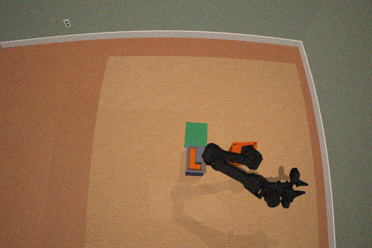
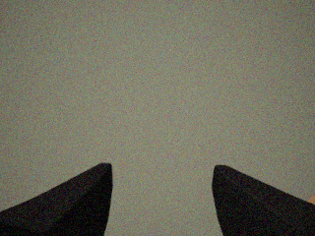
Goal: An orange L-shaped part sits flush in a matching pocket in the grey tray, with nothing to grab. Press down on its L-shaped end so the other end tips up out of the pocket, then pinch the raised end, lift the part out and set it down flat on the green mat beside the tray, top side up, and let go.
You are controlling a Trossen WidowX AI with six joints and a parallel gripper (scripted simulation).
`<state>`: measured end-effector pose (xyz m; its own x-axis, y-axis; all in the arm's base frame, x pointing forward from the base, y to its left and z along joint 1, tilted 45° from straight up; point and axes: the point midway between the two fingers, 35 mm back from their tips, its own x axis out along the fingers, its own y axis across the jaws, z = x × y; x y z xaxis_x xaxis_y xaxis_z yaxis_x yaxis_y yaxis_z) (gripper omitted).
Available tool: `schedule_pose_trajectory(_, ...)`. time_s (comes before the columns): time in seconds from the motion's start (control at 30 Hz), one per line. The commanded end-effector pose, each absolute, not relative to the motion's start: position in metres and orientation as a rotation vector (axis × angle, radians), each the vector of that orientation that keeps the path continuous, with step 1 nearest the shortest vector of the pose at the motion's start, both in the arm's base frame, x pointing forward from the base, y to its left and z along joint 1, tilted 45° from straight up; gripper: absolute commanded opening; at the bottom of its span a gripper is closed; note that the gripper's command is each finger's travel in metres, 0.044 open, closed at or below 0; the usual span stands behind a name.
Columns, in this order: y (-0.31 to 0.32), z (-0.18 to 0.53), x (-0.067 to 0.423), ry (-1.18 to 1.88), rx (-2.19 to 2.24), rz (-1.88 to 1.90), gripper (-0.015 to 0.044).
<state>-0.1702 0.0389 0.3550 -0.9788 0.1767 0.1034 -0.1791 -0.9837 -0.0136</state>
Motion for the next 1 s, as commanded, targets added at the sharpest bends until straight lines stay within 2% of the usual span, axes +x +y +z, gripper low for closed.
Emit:
schedule_pose_trajectory(0.0, 0.073, 0.35, -0.173, -0.014, 0.036, 2.805, 0.018)
schedule_pose_trajectory(0.23, 0.145, 0.329, -0.157, 0.089, -0.171, 2.485, 0.018)
schedule_pose_trajectory(0.43, 0.2, 0.305, -0.118, 0.224, -0.326, 2.221, 0.018)
schedule_pose_trajectory(0.7, 0.247, 0.271, -0.039, 0.466, -0.436, 1.876, 0.018)
schedule_pose_trajectory(0.97, 0.256, 0.239, 0.059, 0.731, -0.43, 1.535, 0.018)
